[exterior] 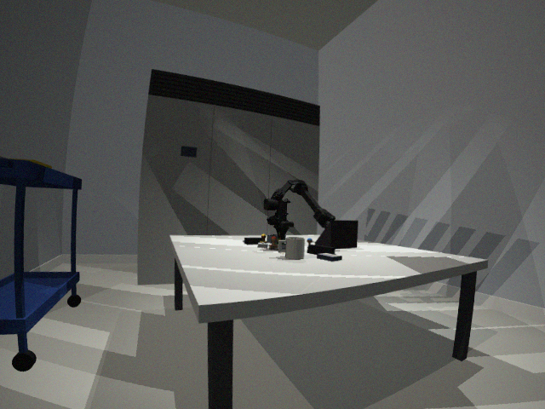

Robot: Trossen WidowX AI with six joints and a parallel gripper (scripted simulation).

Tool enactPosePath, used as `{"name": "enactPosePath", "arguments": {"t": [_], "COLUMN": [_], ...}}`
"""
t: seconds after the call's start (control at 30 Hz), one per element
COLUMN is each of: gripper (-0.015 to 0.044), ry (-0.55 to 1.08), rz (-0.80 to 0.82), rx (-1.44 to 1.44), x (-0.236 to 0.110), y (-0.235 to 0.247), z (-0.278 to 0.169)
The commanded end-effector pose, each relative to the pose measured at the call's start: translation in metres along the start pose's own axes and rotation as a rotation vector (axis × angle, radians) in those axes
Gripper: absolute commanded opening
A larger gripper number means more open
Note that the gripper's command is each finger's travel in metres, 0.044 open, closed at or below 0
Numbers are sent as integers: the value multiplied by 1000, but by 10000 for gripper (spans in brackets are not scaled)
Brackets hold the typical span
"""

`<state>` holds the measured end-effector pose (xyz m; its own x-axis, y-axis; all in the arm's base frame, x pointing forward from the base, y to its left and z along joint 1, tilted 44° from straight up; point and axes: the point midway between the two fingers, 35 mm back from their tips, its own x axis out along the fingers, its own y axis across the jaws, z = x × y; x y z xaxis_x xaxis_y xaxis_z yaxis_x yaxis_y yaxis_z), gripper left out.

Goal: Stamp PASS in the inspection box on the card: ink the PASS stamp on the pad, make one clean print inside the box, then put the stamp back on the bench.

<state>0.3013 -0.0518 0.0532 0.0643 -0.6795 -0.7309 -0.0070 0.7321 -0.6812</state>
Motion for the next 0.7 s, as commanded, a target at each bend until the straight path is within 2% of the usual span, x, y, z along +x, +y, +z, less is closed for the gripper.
{"name": "enactPosePath", "arguments": {"t": [0.0, 0.67], "gripper": [0, 0], "ry": [-1, -1], "rz": [-4, -1], "rx": [4, 4], "x": [-2, -31], "y": [-1, 0], "z": [0, 1]}}
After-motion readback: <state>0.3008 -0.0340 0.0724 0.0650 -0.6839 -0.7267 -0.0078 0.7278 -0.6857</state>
